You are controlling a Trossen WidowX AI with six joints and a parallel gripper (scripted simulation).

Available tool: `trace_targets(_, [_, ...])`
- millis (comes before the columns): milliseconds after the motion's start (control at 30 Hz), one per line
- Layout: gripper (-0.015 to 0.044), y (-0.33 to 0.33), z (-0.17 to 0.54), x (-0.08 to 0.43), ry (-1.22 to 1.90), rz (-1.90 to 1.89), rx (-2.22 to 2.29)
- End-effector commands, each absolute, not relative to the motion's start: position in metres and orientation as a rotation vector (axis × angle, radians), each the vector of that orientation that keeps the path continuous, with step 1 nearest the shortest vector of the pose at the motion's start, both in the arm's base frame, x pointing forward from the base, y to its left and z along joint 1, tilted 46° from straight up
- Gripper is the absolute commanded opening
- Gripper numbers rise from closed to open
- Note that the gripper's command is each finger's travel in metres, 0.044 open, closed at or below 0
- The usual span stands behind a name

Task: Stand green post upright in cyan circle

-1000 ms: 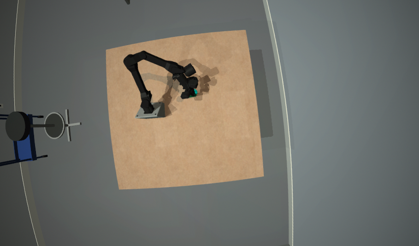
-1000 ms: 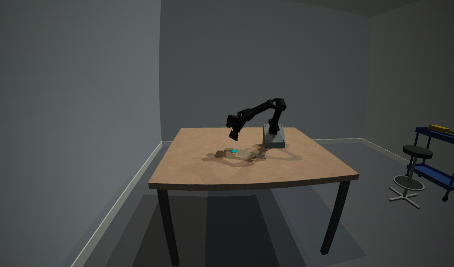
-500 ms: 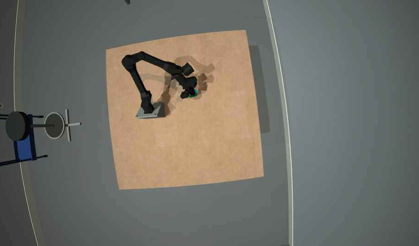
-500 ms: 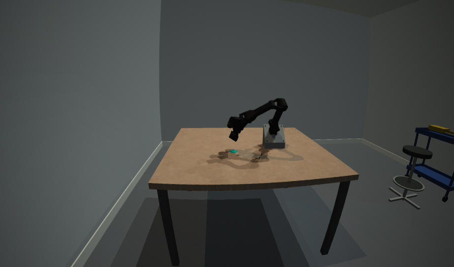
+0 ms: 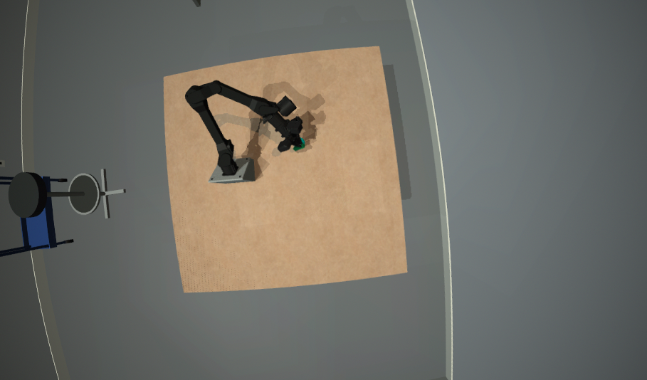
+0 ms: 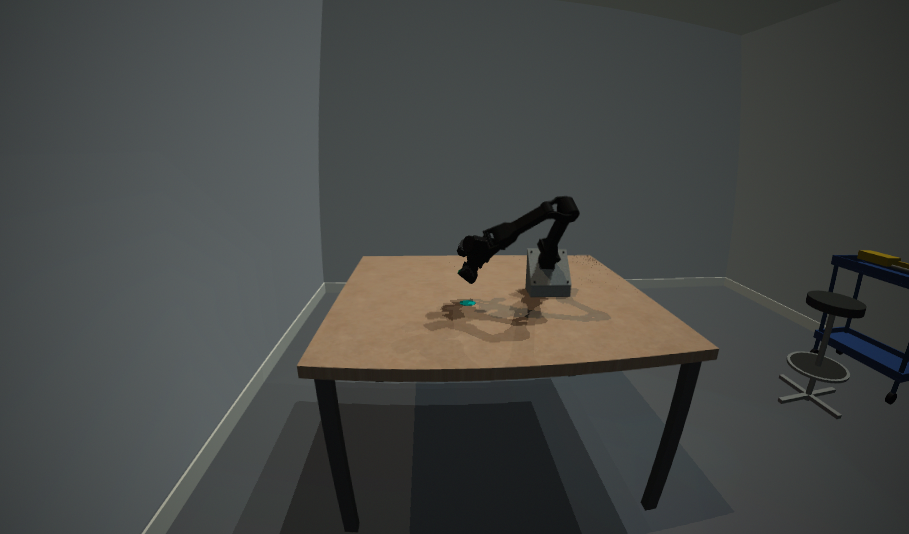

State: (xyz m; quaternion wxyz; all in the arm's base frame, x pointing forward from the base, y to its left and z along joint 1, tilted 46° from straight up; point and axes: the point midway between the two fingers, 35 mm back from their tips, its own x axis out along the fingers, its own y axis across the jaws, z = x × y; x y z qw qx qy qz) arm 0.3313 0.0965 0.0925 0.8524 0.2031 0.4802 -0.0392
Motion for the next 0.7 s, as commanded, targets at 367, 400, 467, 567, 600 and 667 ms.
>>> trace_targets(367, [0.0023,0.0979,0.0972,0.3302,0.902,-0.119,0.446])
trace_targets(400, [0.0023,0.098,0.0975,0.3301,0.896,-0.122,0.448])
trace_targets(467, [0.0023,0.0981,0.0982,0.33,0.882,-0.126,0.451])
trace_targets(567, [0.0023,0.0984,0.0992,0.3298,0.862,-0.132,0.456])
trace_targets(600, [0.0023,0.0984,0.0996,0.3297,0.855,-0.134,0.458])
trace_targets(667, [0.0023,0.0986,0.1003,0.3295,0.841,-0.138,0.462])
